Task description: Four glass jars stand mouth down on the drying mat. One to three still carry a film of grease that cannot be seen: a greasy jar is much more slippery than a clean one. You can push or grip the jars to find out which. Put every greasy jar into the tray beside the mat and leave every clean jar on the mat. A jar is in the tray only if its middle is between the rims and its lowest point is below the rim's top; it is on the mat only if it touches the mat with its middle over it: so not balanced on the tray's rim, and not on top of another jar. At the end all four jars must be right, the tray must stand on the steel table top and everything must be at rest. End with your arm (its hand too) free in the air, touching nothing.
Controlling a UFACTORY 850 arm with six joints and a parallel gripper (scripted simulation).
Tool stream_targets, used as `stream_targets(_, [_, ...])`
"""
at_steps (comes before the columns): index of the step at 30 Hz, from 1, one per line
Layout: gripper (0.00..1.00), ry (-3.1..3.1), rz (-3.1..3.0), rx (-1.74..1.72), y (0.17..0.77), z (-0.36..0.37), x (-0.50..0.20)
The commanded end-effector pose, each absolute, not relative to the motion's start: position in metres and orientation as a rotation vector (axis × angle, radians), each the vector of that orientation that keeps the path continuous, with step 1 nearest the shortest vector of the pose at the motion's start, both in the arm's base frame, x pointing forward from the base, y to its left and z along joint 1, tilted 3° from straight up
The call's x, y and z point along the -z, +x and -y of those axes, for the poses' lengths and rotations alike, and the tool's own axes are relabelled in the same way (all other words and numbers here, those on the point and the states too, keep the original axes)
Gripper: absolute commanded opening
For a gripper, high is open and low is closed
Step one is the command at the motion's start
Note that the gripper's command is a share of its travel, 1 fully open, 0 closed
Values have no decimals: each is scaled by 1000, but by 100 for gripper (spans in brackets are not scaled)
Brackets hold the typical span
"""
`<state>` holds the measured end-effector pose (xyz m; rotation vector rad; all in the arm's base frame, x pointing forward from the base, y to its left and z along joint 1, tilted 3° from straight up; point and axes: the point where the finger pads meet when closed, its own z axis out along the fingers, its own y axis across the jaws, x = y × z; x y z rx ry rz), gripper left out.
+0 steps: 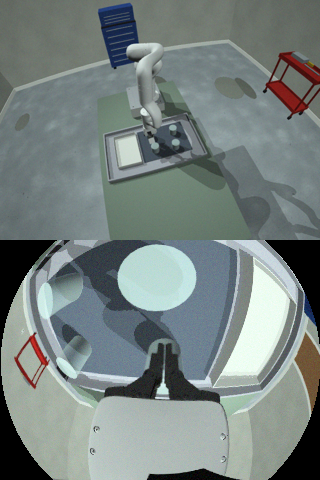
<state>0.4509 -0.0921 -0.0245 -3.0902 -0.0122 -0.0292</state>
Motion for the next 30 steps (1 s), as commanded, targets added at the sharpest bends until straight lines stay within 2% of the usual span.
stream_targets(1, [0, -3090, 12, 32, 451, 92, 24])
stream_targets(30, [0, -3090, 12, 32, 448, 92, 21])
